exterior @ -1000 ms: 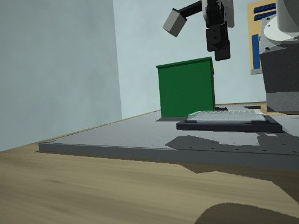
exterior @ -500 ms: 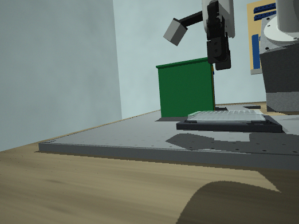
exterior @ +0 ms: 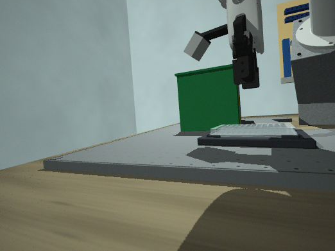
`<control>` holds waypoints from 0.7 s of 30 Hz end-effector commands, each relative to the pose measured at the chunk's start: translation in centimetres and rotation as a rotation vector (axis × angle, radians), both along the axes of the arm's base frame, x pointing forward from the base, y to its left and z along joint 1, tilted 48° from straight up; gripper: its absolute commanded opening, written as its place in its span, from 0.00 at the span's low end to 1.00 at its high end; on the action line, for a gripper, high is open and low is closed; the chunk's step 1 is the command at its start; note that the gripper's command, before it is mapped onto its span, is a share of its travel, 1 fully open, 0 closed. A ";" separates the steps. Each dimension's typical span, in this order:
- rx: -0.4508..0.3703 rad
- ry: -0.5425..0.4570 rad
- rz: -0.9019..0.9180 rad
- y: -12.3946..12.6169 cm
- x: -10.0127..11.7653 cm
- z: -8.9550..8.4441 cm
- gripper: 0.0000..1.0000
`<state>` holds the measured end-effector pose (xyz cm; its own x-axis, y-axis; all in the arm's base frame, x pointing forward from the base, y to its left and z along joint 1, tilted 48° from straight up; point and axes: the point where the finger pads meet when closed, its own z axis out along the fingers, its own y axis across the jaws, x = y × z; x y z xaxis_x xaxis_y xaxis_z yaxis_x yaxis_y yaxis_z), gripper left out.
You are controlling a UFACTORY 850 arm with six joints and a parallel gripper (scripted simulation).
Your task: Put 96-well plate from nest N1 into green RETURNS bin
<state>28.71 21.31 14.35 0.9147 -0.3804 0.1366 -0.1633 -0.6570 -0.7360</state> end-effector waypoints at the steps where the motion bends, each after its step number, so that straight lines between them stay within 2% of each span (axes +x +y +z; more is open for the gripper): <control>1: 0.000 0.000 -0.001 0.3 0.2 -0.4 1.00; 21: 0.000 0.000 -0.001 2.3 1.3 -2.4 1.00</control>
